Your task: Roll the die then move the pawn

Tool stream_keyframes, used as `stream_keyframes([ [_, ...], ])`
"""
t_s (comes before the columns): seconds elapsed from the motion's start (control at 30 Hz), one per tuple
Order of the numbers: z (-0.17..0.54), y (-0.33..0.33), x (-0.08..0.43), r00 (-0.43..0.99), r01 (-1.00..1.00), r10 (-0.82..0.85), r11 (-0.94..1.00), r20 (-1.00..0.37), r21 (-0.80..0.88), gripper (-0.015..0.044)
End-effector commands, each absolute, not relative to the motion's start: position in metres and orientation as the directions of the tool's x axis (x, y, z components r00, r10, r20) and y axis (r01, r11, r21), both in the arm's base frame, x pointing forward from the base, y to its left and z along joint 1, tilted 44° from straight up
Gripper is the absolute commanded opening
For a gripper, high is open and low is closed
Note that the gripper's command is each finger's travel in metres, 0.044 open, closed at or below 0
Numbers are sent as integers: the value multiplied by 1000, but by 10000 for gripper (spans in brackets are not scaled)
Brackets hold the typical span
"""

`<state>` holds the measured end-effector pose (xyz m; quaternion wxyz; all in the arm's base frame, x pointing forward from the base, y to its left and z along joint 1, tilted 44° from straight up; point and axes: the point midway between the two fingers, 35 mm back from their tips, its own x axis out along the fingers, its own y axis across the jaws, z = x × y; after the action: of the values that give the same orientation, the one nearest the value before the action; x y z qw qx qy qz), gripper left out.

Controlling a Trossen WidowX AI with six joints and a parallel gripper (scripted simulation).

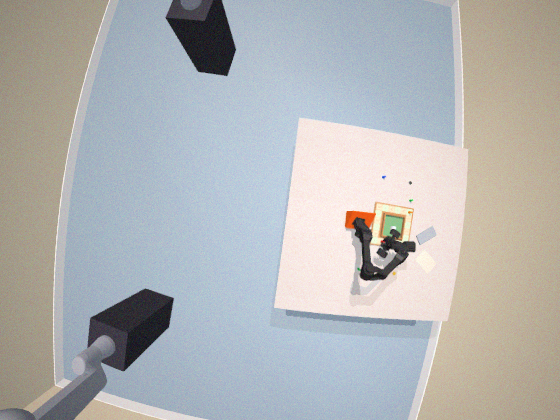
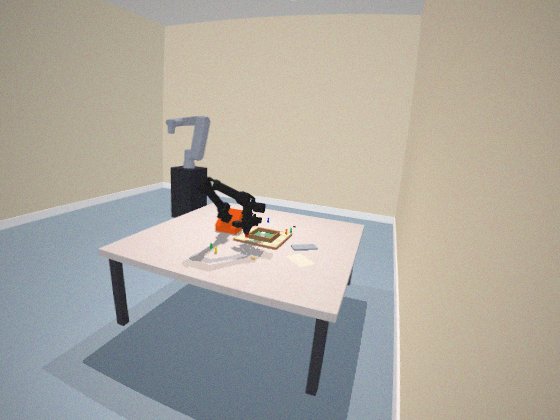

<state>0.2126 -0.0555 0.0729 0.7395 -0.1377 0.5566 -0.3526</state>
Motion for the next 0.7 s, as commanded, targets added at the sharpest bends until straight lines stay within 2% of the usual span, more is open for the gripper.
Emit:
stream_keyframes([
  [0.0,70,-59,212,130,364,-679,710,-722,-602,0],
  [0.33,60,-69,214,130,365,-680,710,-722,-603,0],
  [0.67,65,-63,215,134,369,-675,714,-726,-595,263],
])
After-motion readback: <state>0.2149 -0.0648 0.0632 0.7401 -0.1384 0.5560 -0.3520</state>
